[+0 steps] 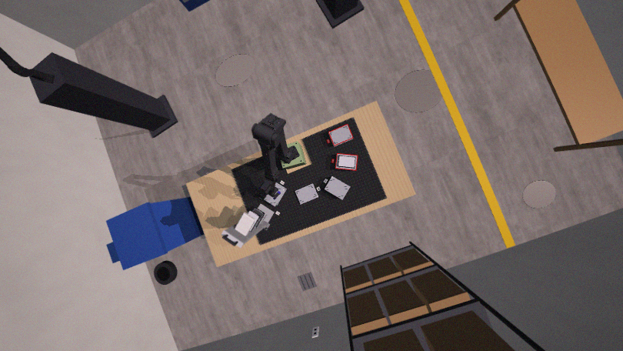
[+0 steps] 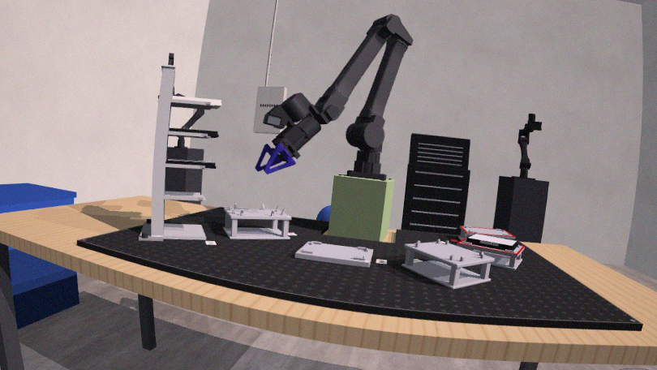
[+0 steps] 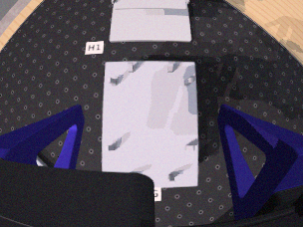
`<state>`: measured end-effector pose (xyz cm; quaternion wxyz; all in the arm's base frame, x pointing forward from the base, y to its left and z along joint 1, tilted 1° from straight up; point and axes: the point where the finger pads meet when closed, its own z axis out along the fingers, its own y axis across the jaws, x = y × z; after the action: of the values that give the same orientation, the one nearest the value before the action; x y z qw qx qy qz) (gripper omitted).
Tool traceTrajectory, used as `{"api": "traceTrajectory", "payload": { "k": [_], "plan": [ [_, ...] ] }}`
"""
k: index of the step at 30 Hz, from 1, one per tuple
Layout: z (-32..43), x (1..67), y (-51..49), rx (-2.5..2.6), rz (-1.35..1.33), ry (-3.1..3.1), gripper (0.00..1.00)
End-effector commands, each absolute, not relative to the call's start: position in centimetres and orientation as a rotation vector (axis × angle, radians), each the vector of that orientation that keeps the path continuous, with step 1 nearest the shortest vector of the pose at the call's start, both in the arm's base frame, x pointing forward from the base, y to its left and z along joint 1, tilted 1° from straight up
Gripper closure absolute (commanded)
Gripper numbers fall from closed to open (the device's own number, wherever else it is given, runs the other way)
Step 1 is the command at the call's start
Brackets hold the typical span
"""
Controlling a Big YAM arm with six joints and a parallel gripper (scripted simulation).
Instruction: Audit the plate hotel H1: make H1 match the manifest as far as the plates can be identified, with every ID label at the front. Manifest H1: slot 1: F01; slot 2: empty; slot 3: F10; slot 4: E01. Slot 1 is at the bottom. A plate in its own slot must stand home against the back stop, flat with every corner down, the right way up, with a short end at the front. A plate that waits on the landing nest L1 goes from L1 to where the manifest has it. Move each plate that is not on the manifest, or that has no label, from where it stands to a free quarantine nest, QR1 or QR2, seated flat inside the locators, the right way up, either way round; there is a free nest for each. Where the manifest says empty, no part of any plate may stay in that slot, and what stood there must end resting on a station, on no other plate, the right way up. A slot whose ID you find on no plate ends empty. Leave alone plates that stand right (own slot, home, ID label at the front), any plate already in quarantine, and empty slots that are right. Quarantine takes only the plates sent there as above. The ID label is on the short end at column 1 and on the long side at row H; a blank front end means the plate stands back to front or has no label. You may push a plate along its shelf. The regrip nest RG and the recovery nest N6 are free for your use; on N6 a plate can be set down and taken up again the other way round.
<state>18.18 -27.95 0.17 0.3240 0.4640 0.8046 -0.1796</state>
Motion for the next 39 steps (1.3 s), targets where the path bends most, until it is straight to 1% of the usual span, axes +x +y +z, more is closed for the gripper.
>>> {"api": "traceTrajectory", "payload": {
  "k": [1,39],
  "plan": [
    [2.5,20.0,-30.9,1.191,-0.503,2.038,0.00],
    [2.3,22.0,-35.0,1.183,-0.511,2.047,0.00]
  ]
}}
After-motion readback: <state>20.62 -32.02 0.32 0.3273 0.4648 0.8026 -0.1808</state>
